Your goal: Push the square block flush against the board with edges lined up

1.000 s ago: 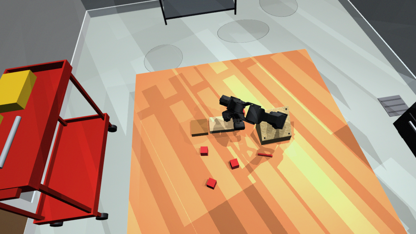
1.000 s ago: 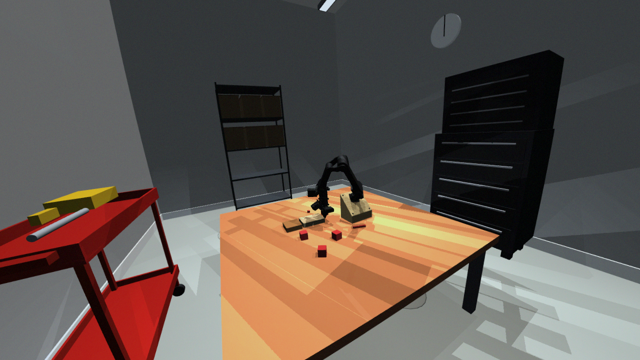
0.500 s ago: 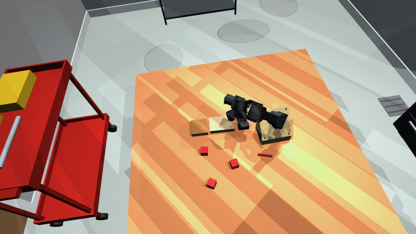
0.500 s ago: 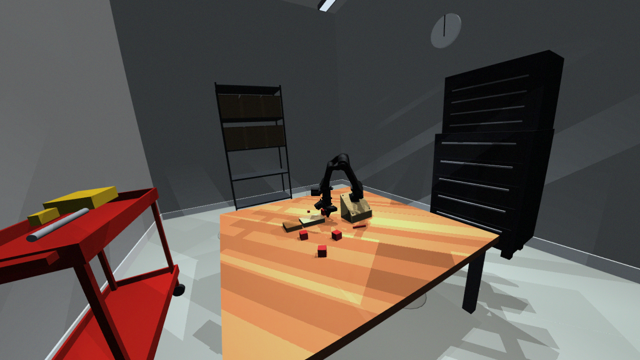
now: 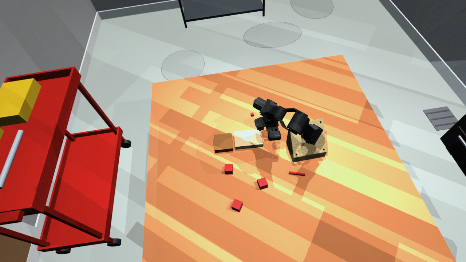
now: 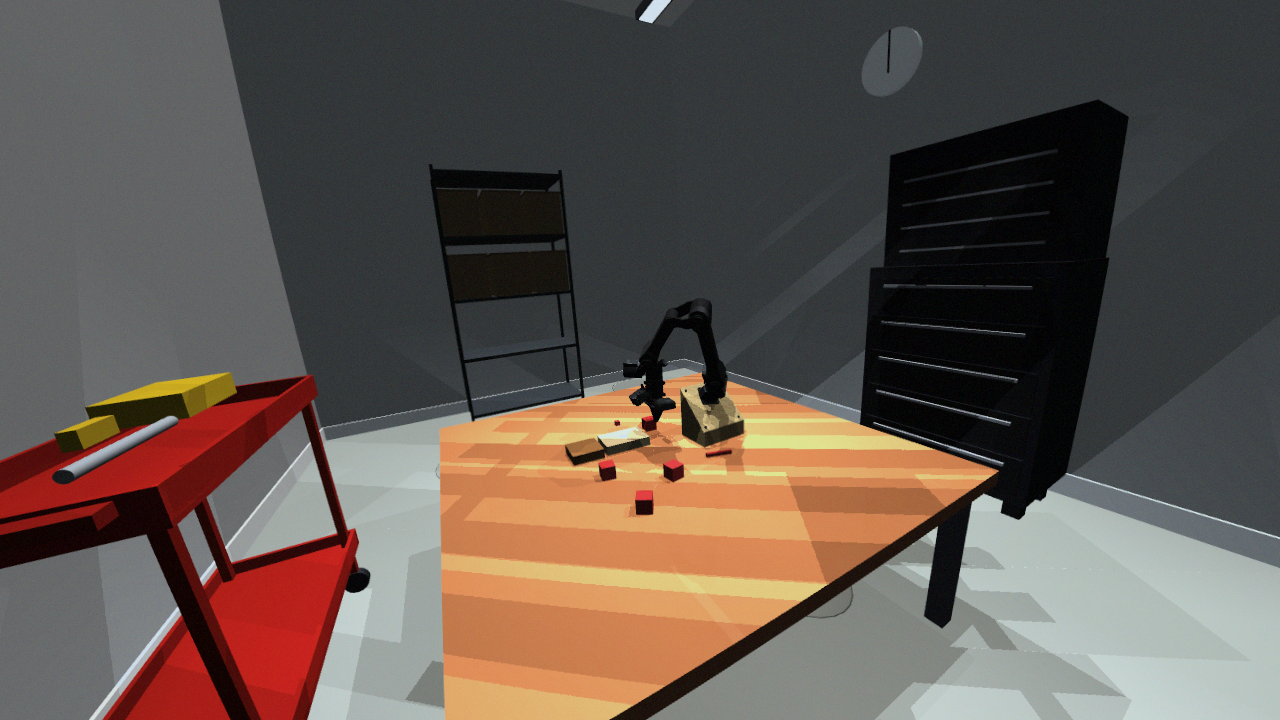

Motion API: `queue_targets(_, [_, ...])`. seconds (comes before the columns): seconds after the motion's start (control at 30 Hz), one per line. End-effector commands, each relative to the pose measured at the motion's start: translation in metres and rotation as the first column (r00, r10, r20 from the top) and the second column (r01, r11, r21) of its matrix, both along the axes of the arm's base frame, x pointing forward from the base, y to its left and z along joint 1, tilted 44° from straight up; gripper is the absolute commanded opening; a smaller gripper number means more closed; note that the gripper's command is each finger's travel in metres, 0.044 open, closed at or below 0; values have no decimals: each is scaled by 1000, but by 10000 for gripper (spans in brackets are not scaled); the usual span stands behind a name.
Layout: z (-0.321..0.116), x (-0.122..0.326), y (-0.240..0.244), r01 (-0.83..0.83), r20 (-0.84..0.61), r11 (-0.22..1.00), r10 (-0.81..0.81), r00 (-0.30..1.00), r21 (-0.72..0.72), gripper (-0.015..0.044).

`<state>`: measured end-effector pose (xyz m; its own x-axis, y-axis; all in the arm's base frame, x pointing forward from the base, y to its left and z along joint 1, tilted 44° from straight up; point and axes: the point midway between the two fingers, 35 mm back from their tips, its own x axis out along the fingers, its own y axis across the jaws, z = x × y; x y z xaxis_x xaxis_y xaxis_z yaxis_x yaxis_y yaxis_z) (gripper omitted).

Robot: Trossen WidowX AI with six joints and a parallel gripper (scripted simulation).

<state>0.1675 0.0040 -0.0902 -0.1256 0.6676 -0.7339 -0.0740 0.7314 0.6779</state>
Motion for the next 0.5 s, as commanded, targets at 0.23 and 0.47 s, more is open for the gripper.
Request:
queue_targets(0.23, [12,25,4,-6,-4,1000,6,1000,2,0])
queue_targets(0.47, [-22,19,36,-6,-5,1000,6,1000,4,0])
